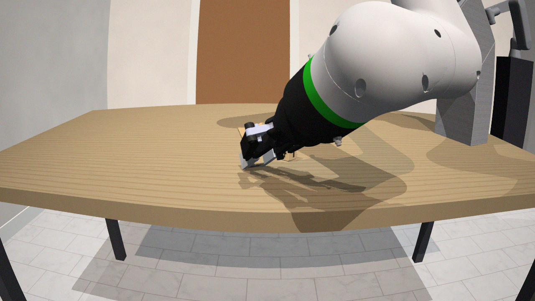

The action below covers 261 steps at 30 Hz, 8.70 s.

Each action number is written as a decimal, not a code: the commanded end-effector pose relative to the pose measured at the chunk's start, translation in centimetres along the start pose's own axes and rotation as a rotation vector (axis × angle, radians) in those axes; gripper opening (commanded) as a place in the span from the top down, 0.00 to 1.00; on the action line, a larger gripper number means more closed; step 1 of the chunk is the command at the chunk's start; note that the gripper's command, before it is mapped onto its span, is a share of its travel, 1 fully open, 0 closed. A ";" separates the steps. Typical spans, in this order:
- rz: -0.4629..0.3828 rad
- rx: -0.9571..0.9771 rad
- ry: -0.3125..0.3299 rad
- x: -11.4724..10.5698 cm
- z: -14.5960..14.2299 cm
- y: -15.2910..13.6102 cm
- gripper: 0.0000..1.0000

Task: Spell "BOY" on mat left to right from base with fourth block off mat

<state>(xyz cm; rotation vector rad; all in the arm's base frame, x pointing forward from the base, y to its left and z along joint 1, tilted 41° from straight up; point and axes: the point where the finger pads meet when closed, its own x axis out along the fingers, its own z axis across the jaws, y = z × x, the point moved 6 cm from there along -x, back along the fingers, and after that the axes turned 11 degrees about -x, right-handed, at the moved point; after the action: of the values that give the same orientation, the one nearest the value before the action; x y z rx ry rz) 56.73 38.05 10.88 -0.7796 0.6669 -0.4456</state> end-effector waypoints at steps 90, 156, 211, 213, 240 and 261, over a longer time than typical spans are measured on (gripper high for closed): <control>0.000 0.000 0.000 -1.3 -0.4 -2.1 0.75; 0.994 0.000 -0.194 -0.5 -2.8 -13.2 0.00; 0.924 1.206 0.522 6.1 -5.9 -16.2 0.00; 0.917 1.236 0.540 6.3 -6.0 -16.2 0.00; 0.665 2.010 1.008 9.7 -8.4 -17.9 0.00; 0.337 2.573 1.362 11.9 -10.3 -19.0 0.00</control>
<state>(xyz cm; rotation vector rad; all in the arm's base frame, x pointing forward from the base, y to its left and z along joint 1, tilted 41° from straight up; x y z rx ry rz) 55.72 14.16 15.56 2.1398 0.8091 -0.9314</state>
